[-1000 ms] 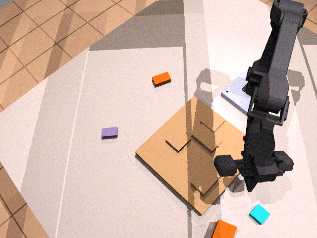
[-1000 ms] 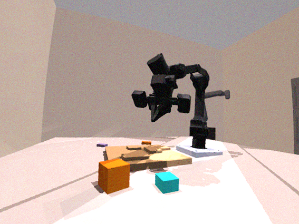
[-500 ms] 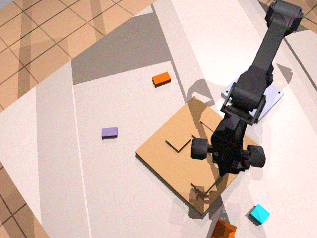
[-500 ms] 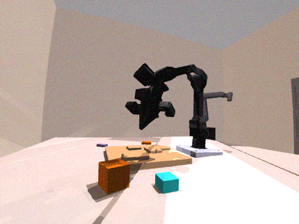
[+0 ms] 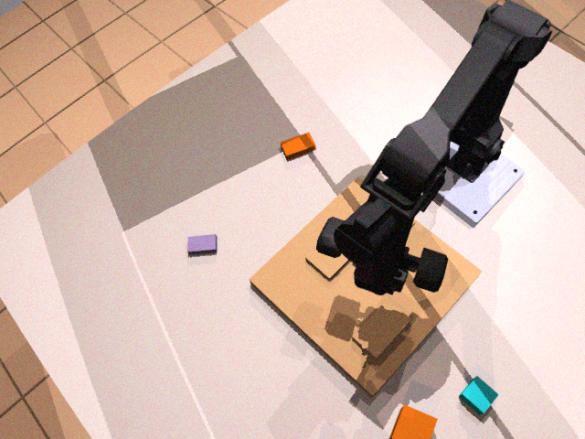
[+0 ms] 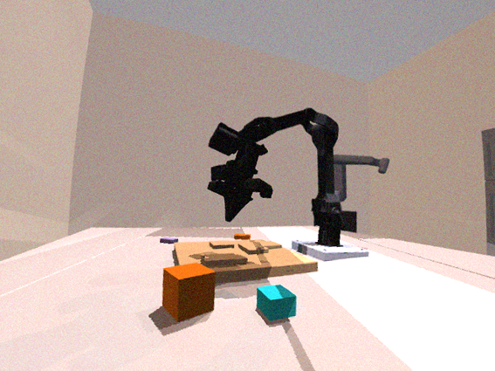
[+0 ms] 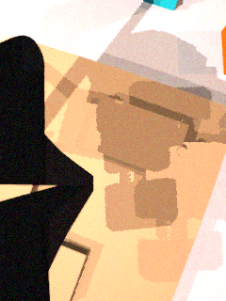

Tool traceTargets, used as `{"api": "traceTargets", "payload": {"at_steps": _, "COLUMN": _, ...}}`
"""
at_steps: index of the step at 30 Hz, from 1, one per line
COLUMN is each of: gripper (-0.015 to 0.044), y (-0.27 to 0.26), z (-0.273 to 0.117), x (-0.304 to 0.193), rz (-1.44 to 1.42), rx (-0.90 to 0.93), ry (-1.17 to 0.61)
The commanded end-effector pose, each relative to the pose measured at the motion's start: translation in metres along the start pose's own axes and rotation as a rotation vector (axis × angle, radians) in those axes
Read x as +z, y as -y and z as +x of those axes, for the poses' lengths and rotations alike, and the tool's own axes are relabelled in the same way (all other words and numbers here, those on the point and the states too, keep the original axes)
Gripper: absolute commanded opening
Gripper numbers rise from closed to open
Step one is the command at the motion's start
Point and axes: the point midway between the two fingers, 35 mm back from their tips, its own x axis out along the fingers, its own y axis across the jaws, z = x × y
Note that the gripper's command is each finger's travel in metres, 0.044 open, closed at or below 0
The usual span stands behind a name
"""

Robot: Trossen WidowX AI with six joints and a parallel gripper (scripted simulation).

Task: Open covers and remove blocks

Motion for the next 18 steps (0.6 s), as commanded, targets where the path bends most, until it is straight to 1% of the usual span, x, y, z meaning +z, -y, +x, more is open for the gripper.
{"api": "traceTargets", "payload": {"at_steps": 1, "gripper": 0.0, "y": 0.017, "z": 0.002, "x": -0.014, "rz": 0.068, "rx": -0.015, "ry": -0.058}}
{"api": "traceTargets", "payload": {"at_steps": 18, "gripper": 0.0, "y": 0.073, "z": -0.005, "x": -0.082, "rz": 0.35, "rx": -0.049, "ry": -0.29}}
